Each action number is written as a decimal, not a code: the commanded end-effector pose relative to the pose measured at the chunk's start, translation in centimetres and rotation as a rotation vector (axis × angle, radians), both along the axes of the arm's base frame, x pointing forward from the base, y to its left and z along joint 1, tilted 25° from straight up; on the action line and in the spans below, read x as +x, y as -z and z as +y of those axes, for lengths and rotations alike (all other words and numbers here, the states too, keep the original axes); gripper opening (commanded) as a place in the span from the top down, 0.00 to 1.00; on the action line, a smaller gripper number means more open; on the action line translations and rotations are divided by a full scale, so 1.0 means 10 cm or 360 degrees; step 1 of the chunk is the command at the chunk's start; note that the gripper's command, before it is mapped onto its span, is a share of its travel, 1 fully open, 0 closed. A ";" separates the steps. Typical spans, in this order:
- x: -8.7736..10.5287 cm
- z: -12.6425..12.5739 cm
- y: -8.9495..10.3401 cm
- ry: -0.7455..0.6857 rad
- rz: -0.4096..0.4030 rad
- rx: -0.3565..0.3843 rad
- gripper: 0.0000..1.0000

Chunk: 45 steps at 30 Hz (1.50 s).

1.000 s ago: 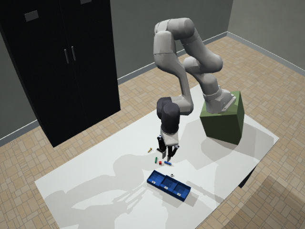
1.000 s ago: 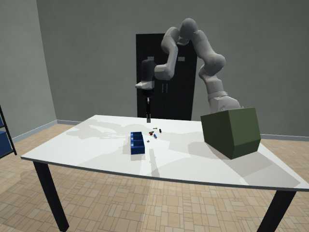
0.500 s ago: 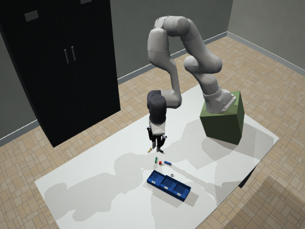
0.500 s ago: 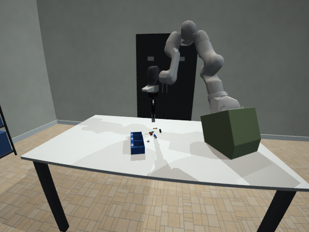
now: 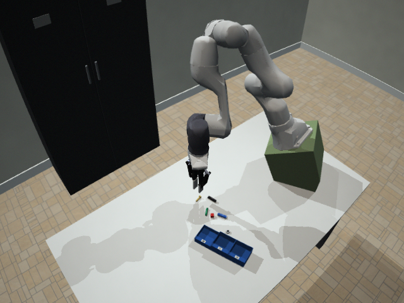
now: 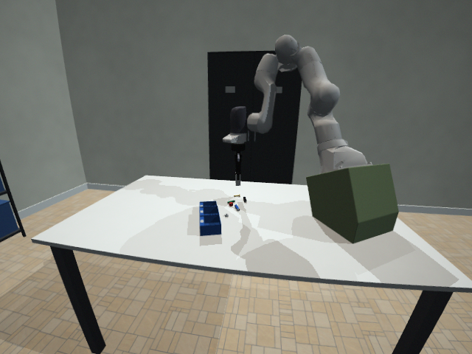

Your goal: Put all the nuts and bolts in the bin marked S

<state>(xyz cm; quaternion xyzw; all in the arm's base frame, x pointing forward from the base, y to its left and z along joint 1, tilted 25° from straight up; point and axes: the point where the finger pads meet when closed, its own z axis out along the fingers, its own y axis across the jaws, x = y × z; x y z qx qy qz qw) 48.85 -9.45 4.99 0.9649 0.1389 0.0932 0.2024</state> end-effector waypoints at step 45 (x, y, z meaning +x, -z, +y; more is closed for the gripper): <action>0.07 0.01 0.19 -0.0100 0.0020 0.0001 0.82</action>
